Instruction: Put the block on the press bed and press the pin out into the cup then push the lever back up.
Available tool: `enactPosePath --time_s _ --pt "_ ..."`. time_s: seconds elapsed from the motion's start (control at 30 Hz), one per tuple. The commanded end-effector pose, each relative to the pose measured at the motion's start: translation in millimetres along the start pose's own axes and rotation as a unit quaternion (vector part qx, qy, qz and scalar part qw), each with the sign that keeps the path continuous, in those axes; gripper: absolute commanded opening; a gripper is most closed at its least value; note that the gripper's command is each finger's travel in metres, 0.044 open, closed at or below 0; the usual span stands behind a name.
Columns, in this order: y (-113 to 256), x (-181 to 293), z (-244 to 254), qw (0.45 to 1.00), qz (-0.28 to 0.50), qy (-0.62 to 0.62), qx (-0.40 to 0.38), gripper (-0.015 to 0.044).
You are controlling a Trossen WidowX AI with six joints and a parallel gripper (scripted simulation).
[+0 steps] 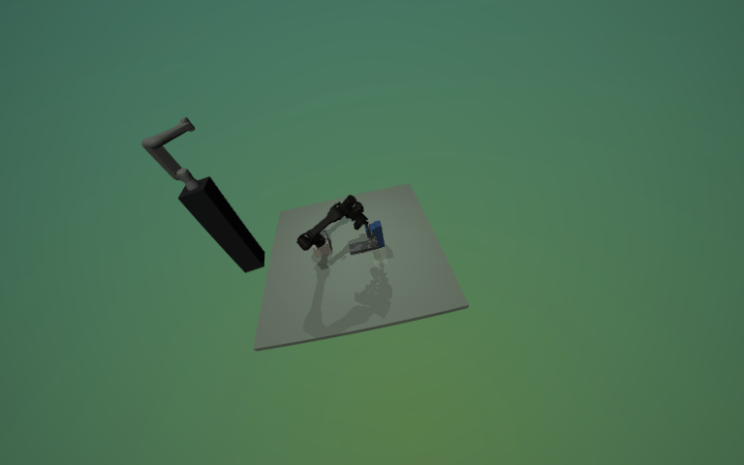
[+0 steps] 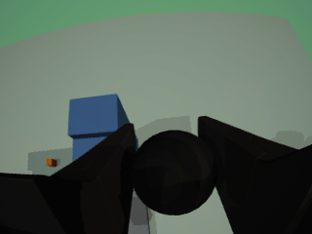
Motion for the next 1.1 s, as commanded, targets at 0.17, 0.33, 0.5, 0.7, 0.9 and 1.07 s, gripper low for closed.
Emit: enactPosePath --time_s 0.17,0.33,0.5,0.7,0.9,1.07 --pt "0 0 0 1.0 -0.001 0.001 -0.002 0.0" --pt "0 0 0 1.0 -0.001 0.001 -0.002 0.0" --pt "1 2 0 1.0 -0.001 0.001 -0.002 0.0" --pt "3 5 0 1.0 -0.001 0.001 -0.002 0.0" --pt "5 8 -1 1.0 -0.001 0.001 -0.002 0.0" --pt "6 11 -1 1.0 -0.001 0.001 -0.002 0.0"
Point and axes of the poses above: the point midway between the two fingers, 35 mm back from their tips, its own y axis back along the fingers, its own z axis across the jaws, x = y × z, the point moved 2 cm from there along y, back along the fingers, and after that the axes turned 8 degrees about -y, right-handed, at the moved point
